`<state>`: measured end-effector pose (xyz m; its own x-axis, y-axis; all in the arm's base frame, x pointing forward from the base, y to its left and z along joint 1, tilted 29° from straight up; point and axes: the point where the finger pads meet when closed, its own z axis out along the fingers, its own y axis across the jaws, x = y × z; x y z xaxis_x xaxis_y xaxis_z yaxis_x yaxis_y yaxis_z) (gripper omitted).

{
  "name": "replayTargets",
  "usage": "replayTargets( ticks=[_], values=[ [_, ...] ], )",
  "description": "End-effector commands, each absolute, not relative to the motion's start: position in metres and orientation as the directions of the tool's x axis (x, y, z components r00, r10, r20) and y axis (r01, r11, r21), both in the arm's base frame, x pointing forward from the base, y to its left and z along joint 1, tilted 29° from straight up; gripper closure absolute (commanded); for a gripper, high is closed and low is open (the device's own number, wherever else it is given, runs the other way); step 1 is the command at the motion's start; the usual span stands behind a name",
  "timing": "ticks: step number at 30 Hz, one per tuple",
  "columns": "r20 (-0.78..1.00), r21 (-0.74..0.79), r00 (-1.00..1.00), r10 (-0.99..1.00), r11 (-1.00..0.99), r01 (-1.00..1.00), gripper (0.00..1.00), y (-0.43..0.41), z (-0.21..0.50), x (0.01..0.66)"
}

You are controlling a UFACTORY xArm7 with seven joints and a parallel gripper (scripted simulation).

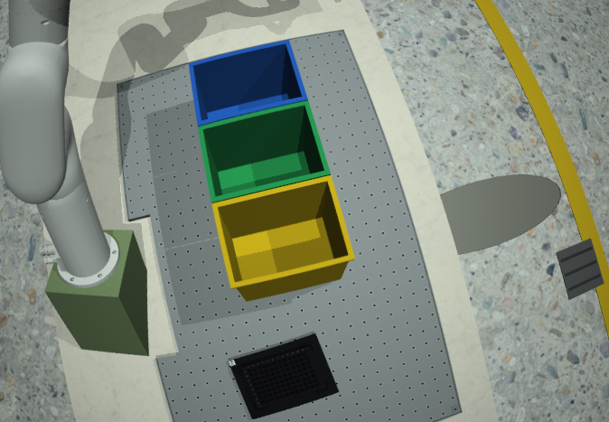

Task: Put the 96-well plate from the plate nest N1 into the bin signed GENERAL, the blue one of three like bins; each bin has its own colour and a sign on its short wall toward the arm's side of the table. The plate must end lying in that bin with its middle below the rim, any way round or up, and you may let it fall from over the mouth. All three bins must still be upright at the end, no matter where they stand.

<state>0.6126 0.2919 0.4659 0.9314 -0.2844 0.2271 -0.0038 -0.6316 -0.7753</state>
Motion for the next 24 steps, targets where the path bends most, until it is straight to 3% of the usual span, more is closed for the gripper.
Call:
replayTargets(
  ticks=[1,5,24],
  values=[
    [0.246,-0.774,0.943,-0.225,-0.632,0.050,0.00,0.299,0.469,0.607],
    [0.273,-0.767,0.957,-0.100,-0.623,0.154,0.00,0.315,0.471,0.596],
    [0.280,-0.765,0.958,-0.068,-0.618,0.179,0.00,0.382,0.476,0.550]
  ],
)
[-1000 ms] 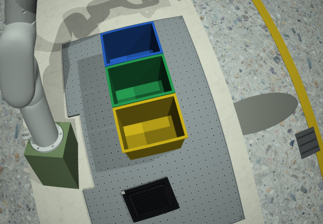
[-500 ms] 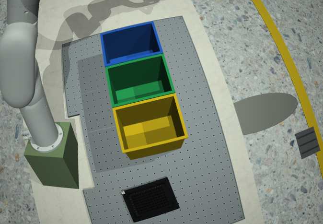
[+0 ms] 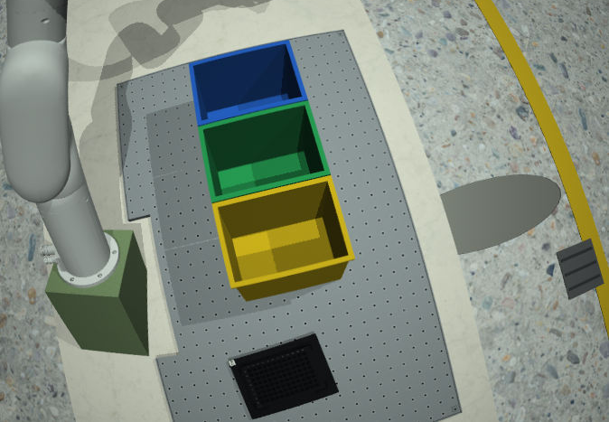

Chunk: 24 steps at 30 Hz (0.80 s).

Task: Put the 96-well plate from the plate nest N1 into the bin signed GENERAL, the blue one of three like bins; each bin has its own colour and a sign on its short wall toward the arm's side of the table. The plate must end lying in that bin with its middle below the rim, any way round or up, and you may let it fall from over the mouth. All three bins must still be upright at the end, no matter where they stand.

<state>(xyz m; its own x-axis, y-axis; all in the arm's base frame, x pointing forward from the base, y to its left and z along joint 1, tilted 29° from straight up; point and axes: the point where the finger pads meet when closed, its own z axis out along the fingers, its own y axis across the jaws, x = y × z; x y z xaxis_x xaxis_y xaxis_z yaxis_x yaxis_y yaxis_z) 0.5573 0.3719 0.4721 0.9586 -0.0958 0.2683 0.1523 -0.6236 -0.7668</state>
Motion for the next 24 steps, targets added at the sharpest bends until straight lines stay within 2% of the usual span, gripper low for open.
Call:
replayTargets(
  ticks=[1,5,24],
  values=[
    [0.286,-0.763,0.957,-0.037,-0.613,0.205,0.00,0.385,0.476,0.546],
    [0.312,-0.753,0.946,0.089,-0.583,0.304,0.00,0.400,0.477,0.533],
    [0.319,-0.751,0.940,0.122,-0.572,0.330,0.00,0.459,0.480,0.476]
  ],
)
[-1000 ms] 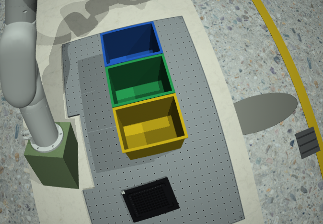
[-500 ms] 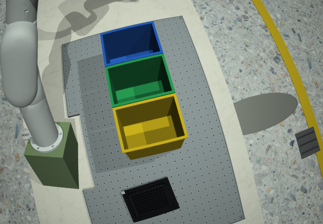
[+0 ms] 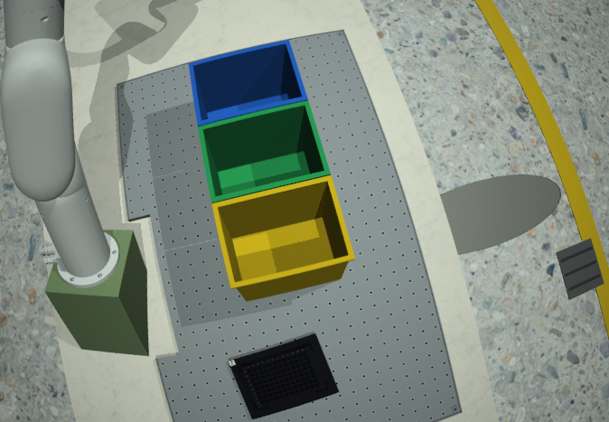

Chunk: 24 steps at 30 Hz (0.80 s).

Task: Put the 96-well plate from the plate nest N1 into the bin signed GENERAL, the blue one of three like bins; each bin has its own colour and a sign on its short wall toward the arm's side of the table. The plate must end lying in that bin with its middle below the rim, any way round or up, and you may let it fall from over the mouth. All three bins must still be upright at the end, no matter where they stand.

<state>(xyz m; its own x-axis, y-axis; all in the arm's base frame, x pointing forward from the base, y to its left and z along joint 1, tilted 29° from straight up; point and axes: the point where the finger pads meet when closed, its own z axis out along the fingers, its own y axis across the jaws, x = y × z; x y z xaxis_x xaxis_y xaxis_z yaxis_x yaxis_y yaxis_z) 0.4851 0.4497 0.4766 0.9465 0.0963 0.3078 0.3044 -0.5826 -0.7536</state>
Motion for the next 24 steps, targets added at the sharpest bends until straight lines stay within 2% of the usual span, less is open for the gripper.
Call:
replayTargets(
  ticks=[1,7,24],
  values=[
    [0.319,-0.751,0.940,0.122,-0.572,0.330,0.00,0.459,0.480,0.476],
    [0.352,-0.736,0.895,0.273,-0.511,0.445,0.00,0.474,0.480,0.456],
    [0.353,-0.736,0.894,0.276,-0.509,0.447,0.00,0.520,0.483,0.396]
  ],
)
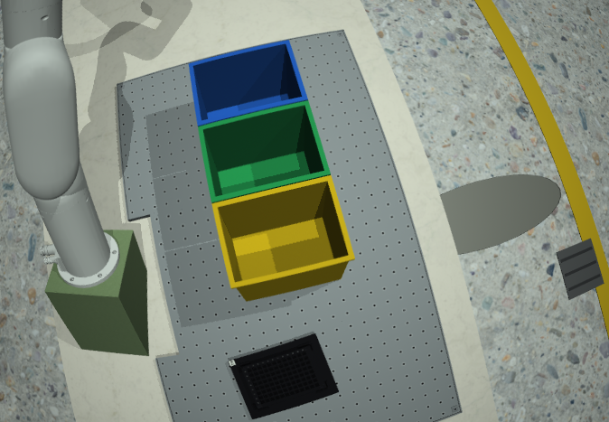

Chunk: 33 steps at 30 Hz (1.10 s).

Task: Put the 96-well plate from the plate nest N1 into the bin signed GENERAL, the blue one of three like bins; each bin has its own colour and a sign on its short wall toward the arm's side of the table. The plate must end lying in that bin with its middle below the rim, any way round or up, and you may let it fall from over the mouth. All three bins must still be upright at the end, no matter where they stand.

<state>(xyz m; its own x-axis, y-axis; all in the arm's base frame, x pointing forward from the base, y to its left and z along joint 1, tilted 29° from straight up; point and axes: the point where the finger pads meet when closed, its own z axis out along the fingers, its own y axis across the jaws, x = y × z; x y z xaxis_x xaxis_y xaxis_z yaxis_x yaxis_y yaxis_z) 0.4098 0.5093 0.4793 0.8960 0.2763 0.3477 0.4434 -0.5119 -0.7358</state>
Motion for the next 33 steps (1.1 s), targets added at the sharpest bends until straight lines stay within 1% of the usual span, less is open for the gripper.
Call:
replayTargets(
  ticks=[1,7,25,27,29,33],
  values=[
    [0.353,-0.736,0.894,0.276,-0.509,0.447,0.00,0.521,0.483,0.395],
    [0.392,-0.713,0.807,0.441,-0.408,0.570,0.00,0.535,0.484,0.368],
    [0.393,-0.713,0.805,0.445,-0.406,0.572,0.00,0.571,0.485,0.301],
    [0.406,-0.705,0.768,0.495,-0.366,0.608,0.00,0.574,0.485,0.291],
    [0.406,-0.705,0.768,0.495,-0.366,0.608,0.00,0.574,0.485,0.291],
    [0.431,-0.686,0.685,0.587,-0.280,0.671,0.00,0.581,0.486,0.272]
  ],
)
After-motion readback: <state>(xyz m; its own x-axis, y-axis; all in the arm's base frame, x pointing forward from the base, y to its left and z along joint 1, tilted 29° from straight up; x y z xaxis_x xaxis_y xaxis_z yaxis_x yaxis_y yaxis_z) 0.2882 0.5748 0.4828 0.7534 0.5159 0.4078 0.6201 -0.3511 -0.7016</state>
